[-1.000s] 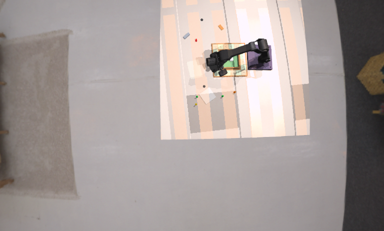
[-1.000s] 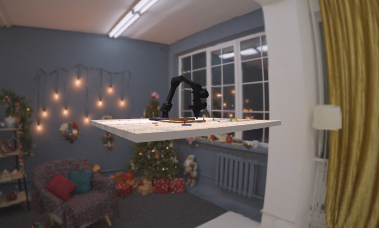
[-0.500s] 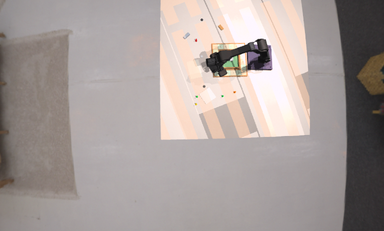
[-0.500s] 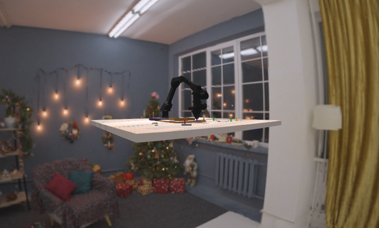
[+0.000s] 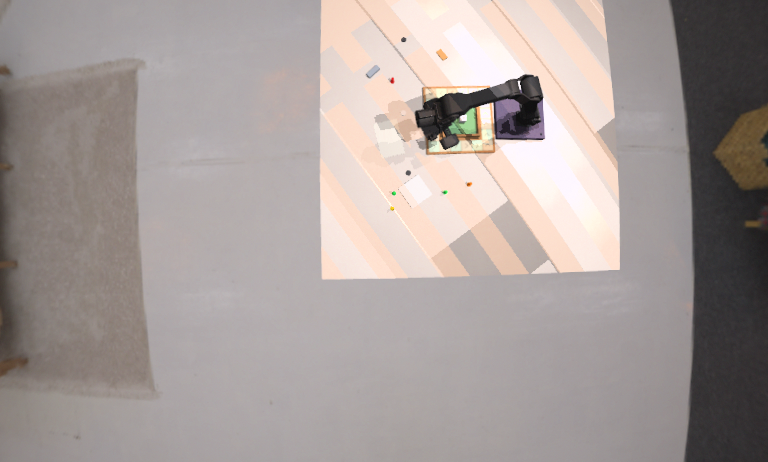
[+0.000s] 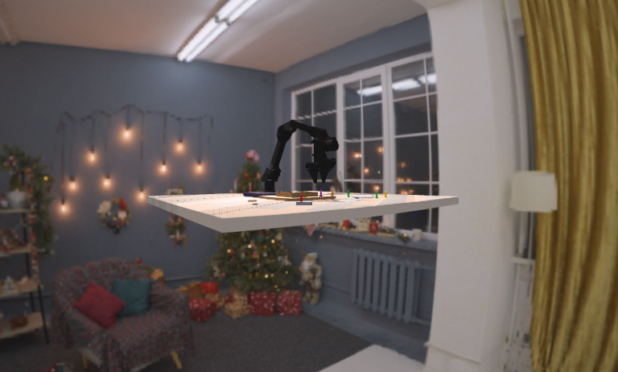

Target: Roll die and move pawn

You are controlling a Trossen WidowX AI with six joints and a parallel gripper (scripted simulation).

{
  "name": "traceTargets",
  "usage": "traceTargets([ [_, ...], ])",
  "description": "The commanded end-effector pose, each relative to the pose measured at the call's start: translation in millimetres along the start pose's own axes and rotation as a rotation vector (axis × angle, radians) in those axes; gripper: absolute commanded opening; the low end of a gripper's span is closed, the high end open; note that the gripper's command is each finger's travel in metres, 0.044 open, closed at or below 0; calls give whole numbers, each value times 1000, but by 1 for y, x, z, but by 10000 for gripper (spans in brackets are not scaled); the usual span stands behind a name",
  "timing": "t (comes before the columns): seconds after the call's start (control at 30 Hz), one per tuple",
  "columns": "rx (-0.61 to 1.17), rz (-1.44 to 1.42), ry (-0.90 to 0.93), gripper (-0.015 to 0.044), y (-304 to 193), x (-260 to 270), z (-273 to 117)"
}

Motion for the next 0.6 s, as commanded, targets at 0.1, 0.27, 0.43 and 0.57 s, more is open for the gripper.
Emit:
traceTargets([
  [0.1,10,141,4,440,-71,7,-45],
  [0.27,16,259,4,440,-134,22,-68],
  [0.43,-2,229,-6,440,-120,17,-69],
  [0.57,-2,229,-6,440,-120,17,-69],
])
Point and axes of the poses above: the point midway between the two fingers, 35 mm back from their tips, its own z axis out along the fingers, its own x axis across the jaws, y = z × x, the point moved 5 cm from there along -z, back along the fingers, and after that the axes turned 8 degrees about -z, right-handed, at the moved point
